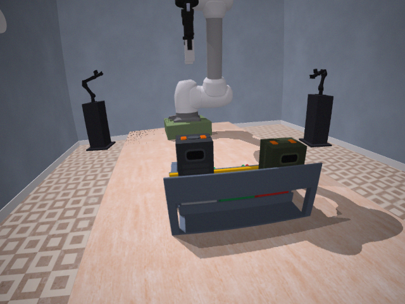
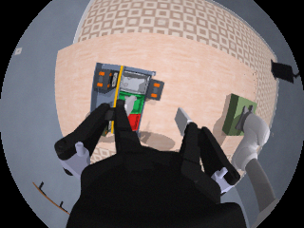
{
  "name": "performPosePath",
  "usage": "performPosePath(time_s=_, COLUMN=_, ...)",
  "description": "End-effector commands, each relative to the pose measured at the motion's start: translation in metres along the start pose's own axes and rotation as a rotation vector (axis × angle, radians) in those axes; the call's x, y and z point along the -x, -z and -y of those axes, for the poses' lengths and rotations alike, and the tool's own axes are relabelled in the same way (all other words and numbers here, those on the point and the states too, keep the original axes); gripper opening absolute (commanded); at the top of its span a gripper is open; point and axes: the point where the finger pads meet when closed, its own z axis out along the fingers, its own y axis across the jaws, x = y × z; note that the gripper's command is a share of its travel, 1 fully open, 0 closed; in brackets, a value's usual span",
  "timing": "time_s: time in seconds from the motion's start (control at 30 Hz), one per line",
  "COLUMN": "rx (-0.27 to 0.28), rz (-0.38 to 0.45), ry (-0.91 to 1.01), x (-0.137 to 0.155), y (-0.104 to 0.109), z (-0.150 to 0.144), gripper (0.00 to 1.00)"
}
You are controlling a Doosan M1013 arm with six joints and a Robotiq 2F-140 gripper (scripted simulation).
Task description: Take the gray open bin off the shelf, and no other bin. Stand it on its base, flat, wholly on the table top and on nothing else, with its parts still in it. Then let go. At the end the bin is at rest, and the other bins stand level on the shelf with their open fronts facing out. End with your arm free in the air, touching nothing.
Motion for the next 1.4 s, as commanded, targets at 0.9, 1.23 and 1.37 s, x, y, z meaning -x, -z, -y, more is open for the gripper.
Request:
performPosePath(time_s=0.9, rx=0.0, rz=0.0, ry=0.0, x=0.0, y=-0.1, z=-0.001, gripper=0.57)
performPosePath(time_s=1.23, rx=0.0, rz=0.0, ry=0.0, x=0.0, y=-0.133, z=-0.001, gripper=0.57)
performPosePath(time_s=1.37, rx=0.0, rz=0.0, ry=0.0, x=0.0, y=-0.155, z=-0.001, gripper=0.57)
